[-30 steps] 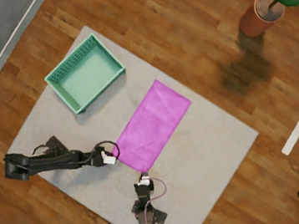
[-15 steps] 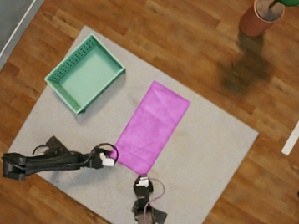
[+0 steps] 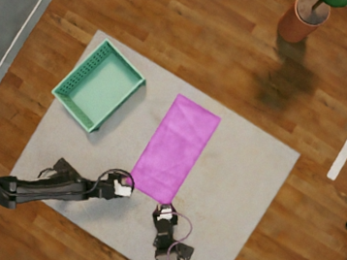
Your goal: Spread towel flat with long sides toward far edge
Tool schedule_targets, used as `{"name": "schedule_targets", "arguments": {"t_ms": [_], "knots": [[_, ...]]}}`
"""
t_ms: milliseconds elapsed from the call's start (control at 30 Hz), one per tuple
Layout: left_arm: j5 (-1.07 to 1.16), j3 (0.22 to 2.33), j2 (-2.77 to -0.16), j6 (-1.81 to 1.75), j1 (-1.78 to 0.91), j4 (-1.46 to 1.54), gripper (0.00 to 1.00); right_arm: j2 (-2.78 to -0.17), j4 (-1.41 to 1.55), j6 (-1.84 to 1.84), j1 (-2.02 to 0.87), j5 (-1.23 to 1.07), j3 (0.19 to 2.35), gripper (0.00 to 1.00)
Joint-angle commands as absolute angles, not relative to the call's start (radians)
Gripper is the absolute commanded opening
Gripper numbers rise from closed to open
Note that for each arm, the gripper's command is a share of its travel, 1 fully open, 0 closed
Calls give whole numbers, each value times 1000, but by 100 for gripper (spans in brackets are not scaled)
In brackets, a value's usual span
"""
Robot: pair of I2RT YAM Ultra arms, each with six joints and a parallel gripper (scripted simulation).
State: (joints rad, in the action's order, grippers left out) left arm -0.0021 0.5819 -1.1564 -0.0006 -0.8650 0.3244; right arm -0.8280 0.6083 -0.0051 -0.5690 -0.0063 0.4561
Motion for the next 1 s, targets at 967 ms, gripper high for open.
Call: {"name": "schedule_targets", "arguments": {"t_ms": [967], "knots": [[-3, 997, -1348, -5, -620, 588, 64, -1122, 645, -2, -355, 1, 855, 64]]}}
